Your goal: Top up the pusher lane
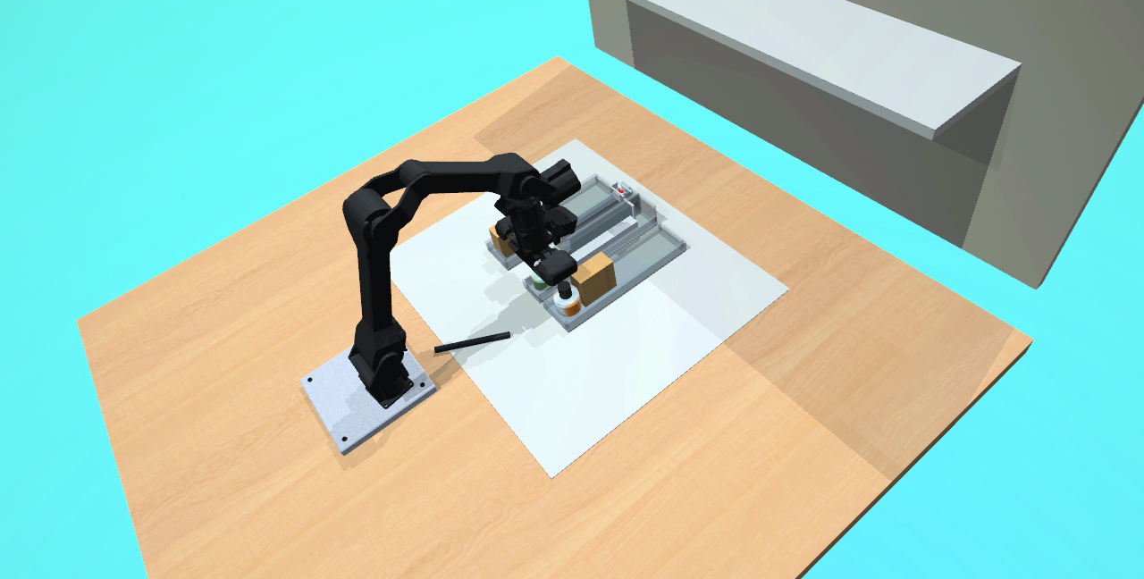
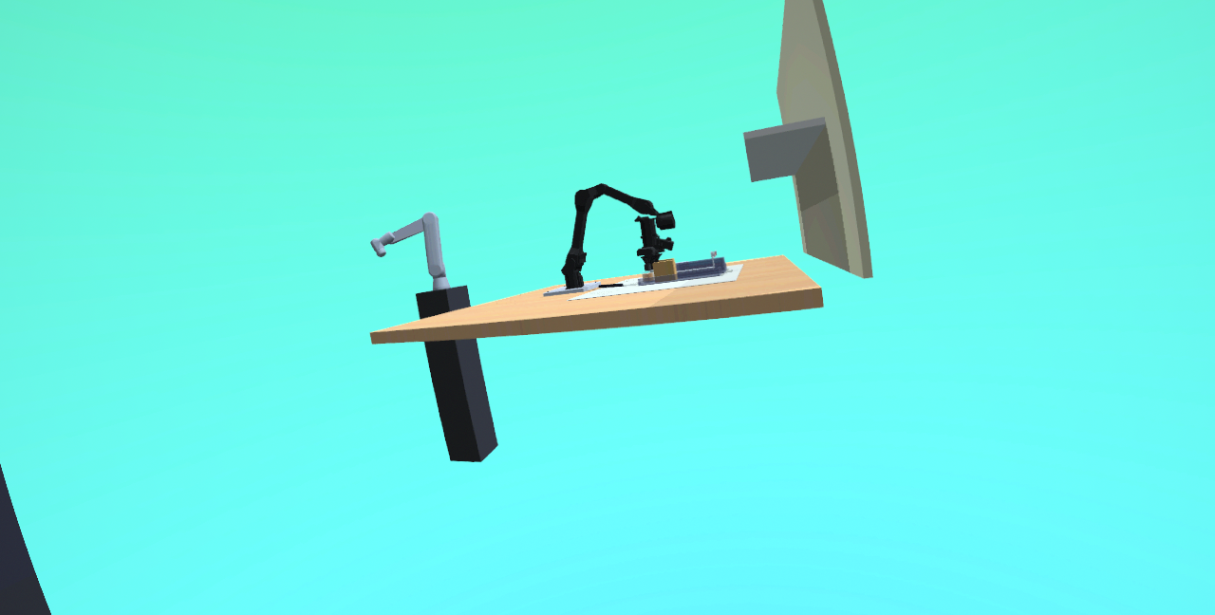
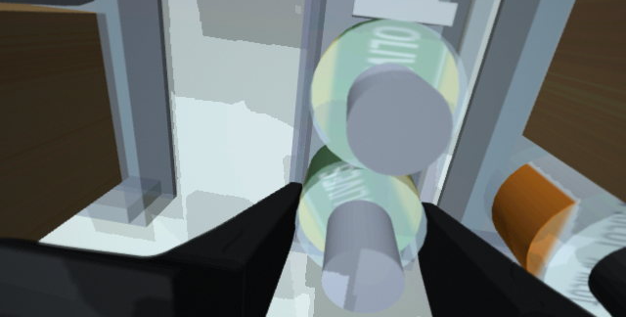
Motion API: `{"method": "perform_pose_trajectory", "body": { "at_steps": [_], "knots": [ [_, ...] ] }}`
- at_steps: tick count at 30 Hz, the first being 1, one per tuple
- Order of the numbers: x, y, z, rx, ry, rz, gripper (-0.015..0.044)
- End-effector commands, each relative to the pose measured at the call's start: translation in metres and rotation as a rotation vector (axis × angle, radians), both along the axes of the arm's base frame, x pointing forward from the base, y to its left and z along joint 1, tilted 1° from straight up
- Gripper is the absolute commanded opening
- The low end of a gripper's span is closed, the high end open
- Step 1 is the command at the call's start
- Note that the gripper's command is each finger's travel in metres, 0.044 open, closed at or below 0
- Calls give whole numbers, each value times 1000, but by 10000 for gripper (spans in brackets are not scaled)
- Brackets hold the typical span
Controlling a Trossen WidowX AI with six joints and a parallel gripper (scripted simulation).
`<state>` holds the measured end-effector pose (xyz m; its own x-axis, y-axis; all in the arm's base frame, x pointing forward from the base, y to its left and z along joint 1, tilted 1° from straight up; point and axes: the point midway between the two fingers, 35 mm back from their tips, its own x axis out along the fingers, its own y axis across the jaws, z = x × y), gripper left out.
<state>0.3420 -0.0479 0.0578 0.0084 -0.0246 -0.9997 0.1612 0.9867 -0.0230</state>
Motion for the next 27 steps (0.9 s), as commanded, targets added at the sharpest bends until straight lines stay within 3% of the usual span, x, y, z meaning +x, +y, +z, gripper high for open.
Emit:
{"method": "perform_pose_trajectory", "body": {
  "at_steps": [1,27],
  "knots": [
    [2,-1,0,-4,-15,2,0],
    [-2,0,0,-4,-14,2,0]
  ]
}}
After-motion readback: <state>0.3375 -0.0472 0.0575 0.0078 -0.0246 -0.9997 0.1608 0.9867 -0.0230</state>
